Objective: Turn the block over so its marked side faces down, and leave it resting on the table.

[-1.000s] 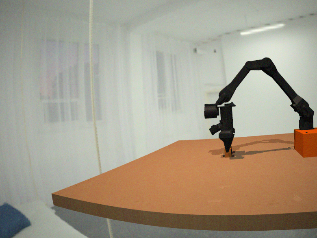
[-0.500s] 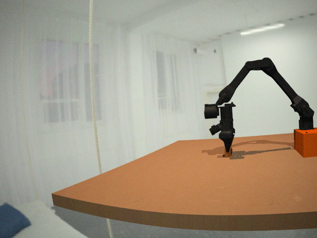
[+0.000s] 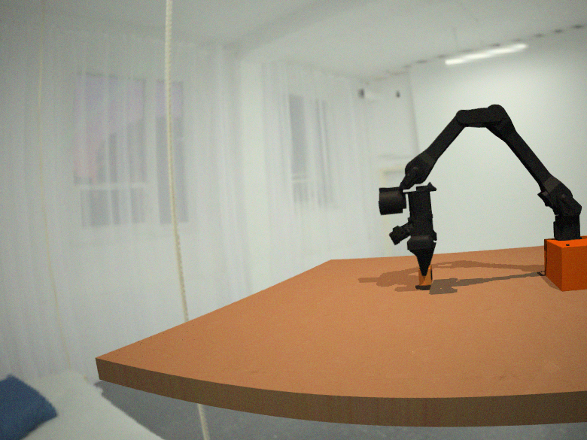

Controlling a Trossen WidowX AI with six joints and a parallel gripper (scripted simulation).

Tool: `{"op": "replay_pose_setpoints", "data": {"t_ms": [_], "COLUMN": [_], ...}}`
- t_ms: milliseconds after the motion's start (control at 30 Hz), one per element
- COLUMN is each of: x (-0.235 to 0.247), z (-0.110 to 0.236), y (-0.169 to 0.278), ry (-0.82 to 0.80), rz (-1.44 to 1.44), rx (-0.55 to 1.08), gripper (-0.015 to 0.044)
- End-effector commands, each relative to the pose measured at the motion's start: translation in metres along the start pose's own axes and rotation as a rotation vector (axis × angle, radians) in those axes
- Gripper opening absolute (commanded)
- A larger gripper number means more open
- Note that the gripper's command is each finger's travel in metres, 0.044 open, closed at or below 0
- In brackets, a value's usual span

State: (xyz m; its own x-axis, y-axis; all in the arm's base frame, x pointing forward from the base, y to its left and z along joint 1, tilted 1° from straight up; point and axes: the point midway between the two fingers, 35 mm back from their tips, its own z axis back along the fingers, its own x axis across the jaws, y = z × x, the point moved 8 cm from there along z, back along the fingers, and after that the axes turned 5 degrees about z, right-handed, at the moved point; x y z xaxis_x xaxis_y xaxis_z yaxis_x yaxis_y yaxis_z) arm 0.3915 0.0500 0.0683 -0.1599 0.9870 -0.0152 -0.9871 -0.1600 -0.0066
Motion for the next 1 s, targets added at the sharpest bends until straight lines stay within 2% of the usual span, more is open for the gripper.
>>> {"op": "replay_pose_setpoints", "data": {"t_ms": [0, 167, 967], "x": [0.000, 0.000, 0.003], "z": [0.014, 0.012, -0.008], "y": [-0.003, -0.002, 0.023], "ry": [0.000, 0.002, 0.034], "rz": [-0.004, -0.003, -0.002], "rx": [-0.024, -0.045, -0.393], "gripper": [0.0000, 0.0000, 0.0000]}}
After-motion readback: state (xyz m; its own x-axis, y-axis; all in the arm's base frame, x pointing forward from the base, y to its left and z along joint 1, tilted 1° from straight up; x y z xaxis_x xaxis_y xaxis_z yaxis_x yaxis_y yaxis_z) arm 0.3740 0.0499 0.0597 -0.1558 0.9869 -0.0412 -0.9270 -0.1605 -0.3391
